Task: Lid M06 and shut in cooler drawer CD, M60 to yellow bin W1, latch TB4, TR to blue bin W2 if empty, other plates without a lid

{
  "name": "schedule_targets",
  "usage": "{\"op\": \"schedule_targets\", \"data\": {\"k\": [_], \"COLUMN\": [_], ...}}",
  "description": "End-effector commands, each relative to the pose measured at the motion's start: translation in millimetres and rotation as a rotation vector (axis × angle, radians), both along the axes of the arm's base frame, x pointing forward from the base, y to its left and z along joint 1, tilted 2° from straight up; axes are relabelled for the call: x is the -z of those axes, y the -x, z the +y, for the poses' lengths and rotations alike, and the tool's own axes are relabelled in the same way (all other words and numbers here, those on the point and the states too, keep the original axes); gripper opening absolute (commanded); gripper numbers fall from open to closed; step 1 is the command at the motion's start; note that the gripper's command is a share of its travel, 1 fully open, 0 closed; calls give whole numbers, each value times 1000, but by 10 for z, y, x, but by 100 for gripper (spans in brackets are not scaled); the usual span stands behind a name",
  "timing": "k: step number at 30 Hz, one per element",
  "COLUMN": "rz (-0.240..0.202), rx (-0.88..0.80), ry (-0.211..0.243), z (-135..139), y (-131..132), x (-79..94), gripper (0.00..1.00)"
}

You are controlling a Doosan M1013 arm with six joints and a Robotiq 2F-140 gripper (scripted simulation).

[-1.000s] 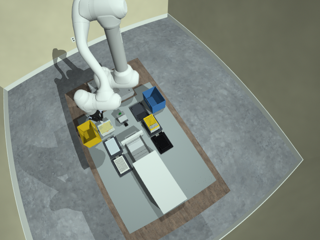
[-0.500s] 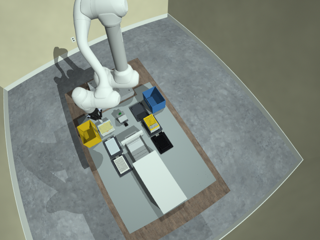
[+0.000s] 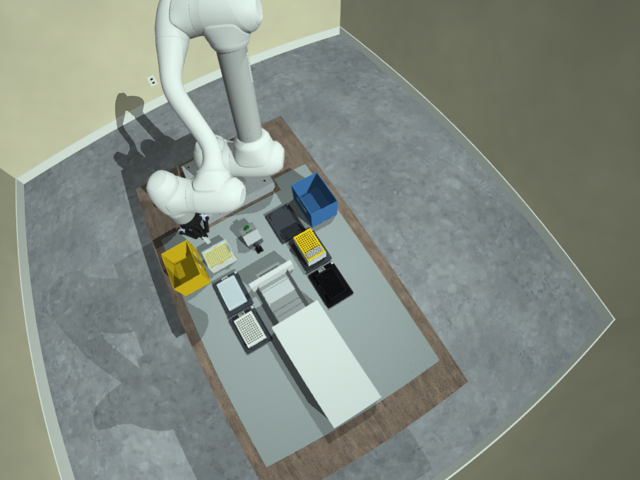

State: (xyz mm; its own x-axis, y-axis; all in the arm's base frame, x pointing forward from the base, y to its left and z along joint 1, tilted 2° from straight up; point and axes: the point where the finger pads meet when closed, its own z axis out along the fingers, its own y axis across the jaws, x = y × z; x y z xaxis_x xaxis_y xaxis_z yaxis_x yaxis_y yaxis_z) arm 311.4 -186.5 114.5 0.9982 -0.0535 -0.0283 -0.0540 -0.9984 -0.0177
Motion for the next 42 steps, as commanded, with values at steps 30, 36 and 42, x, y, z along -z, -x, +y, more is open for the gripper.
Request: {"op": "schedule_targets", "data": {"k": [30, 36, 42], "rz": [0, 0, 0], "rx": [-11, -11, -11], "ry": [0, 0, 0], "z": [-115, -155, -182], "y": [-666, -901, -1058], "x": [56, 82, 100], "gripper": [66, 66, 66]}}
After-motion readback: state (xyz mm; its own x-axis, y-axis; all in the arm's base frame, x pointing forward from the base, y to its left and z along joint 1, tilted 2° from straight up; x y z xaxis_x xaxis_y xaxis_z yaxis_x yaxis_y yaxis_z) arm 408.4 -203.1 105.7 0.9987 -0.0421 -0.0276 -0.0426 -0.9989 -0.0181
